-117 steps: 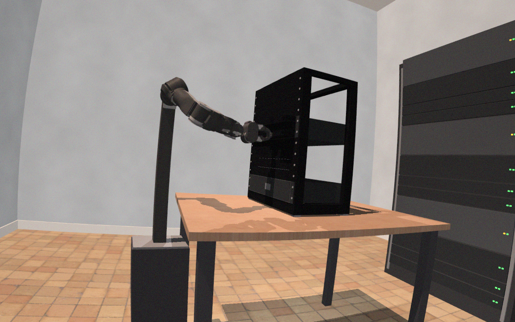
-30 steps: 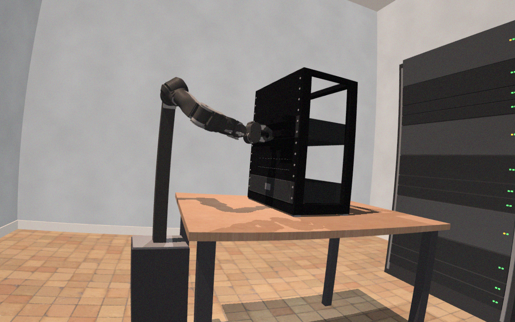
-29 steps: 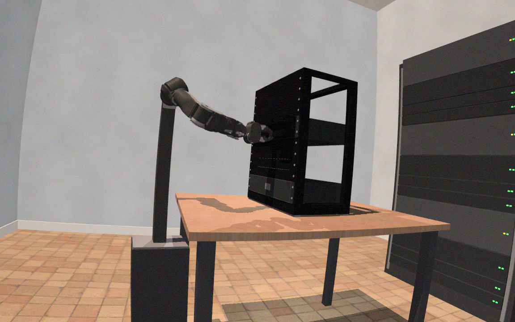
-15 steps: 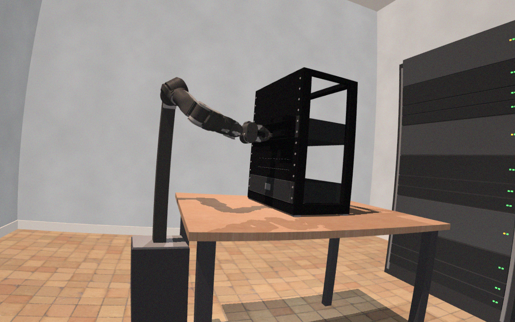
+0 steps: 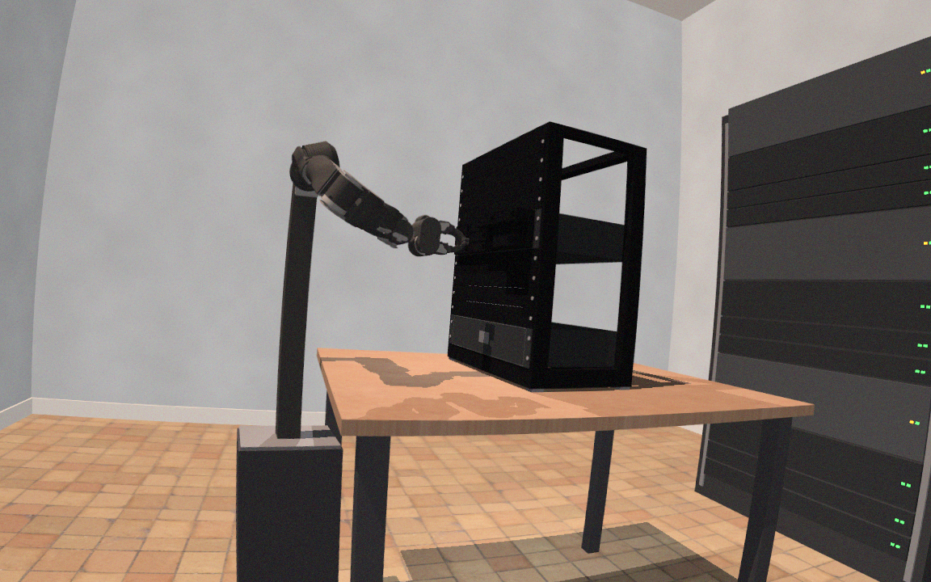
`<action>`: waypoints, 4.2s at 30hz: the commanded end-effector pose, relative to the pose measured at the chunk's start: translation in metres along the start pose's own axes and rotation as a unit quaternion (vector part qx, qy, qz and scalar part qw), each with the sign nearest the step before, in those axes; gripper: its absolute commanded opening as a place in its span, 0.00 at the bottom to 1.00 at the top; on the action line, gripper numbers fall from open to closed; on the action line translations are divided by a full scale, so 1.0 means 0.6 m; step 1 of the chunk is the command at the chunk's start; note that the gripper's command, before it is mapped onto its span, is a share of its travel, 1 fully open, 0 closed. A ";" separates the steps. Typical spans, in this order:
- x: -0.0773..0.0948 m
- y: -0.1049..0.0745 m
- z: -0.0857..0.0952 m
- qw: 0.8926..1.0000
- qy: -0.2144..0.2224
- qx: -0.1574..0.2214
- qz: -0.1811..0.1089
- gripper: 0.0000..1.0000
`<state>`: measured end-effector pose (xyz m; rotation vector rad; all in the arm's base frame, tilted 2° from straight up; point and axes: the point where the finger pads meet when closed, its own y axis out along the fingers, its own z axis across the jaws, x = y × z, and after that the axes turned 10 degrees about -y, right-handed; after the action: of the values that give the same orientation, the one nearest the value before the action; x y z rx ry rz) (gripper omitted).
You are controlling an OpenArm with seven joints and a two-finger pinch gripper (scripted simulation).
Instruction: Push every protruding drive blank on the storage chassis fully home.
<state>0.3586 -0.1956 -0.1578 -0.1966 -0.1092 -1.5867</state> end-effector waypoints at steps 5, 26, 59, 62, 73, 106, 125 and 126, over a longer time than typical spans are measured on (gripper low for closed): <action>0.005 -0.029 0.008 1.000 0.001 0.010 -0.010 0.00; 0.018 -0.048 0.054 1.000 0.001 0.010 -0.010 0.00; 0.021 0.062 0.054 1.000 0.002 0.008 -0.010 0.00; 0.021 0.062 0.054 1.000 0.002 0.008 -0.010 0.00; 0.017 0.062 0.051 1.000 0.002 0.007 -0.010 0.00; 0.018 0.078 0.049 1.000 0.002 0.008 -0.010 0.00; 0.016 0.095 0.052 1.000 0.002 0.008 -0.010 0.00; 0.016 0.095 0.052 1.000 0.002 0.008 -0.010 0.00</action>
<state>0.4157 -0.2022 -0.1346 -0.1939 -0.1039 -1.6107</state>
